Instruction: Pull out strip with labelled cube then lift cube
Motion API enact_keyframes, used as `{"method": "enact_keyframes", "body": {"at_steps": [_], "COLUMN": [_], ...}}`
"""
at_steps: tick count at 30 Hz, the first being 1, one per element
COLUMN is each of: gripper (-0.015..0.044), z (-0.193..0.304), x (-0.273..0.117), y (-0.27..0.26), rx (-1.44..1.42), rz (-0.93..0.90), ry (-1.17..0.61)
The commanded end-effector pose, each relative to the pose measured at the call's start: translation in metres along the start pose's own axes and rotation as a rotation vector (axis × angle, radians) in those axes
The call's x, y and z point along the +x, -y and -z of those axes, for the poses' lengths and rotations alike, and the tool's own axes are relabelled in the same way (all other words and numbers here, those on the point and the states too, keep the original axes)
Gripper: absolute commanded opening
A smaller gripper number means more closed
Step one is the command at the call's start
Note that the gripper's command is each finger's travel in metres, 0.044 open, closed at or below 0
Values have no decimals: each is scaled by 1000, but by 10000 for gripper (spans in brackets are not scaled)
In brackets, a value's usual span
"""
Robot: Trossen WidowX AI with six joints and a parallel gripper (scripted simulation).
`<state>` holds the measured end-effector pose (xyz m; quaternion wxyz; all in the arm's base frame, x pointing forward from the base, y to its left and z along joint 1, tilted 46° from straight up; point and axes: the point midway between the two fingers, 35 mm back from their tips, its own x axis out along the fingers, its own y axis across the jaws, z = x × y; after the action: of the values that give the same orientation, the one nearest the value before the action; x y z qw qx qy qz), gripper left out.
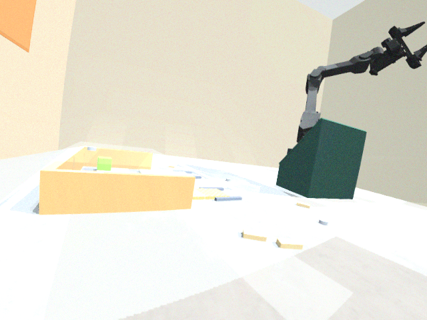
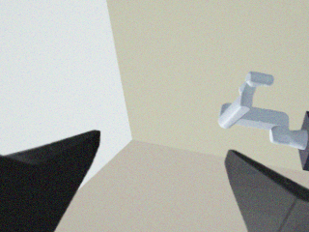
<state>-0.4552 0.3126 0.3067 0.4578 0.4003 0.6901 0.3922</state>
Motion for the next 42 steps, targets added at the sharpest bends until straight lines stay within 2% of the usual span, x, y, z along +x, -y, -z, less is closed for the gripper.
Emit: {"method": "enact_keyframes", "body": {"at_steps": [1,13,22,32,42], "gripper": [400,400,400,400,400], "z": [-2,-173,-321,-482,-622], "x": [2,87,106,76,-6], "y": [-1,-30,-42,-35,-4], "rx": [-6,-361,-623,-859,-1038], "rz": [-1,5,116,358,725], "ry": [5,345,602,859,1044]}}
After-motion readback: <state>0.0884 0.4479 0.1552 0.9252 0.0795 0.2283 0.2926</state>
